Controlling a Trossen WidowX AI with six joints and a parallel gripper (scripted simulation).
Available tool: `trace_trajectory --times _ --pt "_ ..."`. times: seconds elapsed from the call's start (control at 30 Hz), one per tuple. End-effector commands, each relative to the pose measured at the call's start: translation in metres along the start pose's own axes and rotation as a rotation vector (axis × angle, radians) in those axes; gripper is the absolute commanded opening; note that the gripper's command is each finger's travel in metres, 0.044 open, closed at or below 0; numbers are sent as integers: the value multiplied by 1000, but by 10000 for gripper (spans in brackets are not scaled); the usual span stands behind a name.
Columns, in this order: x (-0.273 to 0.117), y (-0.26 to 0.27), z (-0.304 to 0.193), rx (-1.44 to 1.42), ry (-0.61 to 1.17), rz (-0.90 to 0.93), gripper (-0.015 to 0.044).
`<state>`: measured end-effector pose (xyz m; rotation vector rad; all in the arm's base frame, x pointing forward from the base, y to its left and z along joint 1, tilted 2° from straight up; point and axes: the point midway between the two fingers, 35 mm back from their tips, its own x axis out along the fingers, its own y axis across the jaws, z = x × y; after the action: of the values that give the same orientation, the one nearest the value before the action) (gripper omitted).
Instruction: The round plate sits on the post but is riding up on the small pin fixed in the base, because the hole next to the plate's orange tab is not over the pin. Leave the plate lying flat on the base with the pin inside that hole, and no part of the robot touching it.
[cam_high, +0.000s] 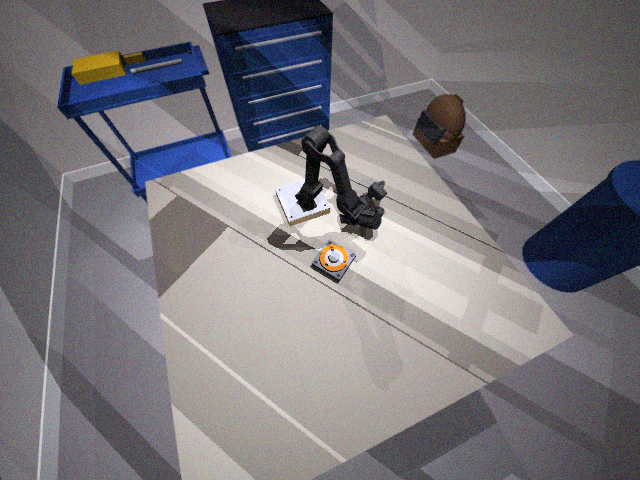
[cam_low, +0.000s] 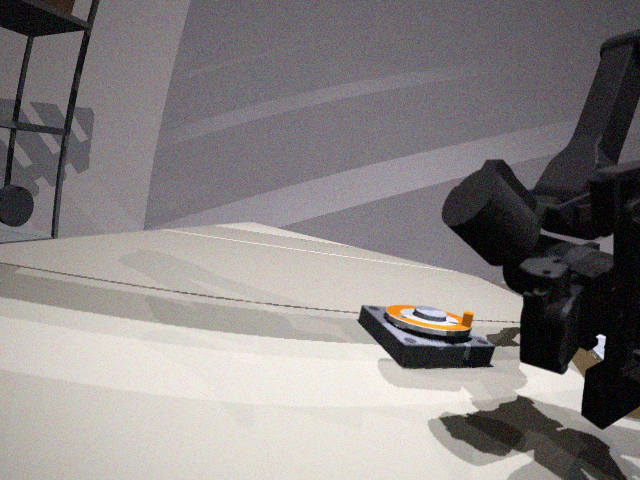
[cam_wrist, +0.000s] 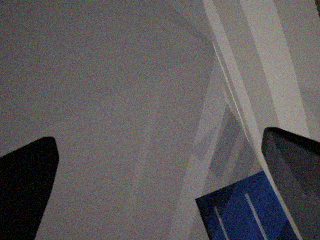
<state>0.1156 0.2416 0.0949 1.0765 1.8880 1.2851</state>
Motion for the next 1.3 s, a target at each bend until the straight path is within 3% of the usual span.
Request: trace_trajectory --times 0.0,0.1,0.23,0.47,0.9,1.27 --pt "-1 0 3 -5 -17 -8 374" --pt "-28 -2 38 -60 -248 -145 295" --pt "-98 -10 71 -104 -568 -464 190" --pt "-170 -17 63 -78 -733 -800 6" --pt "-271 -17 -26 102 -717 -1388 0" --pt "-273 -19 -27 108 -712 -1401 0"
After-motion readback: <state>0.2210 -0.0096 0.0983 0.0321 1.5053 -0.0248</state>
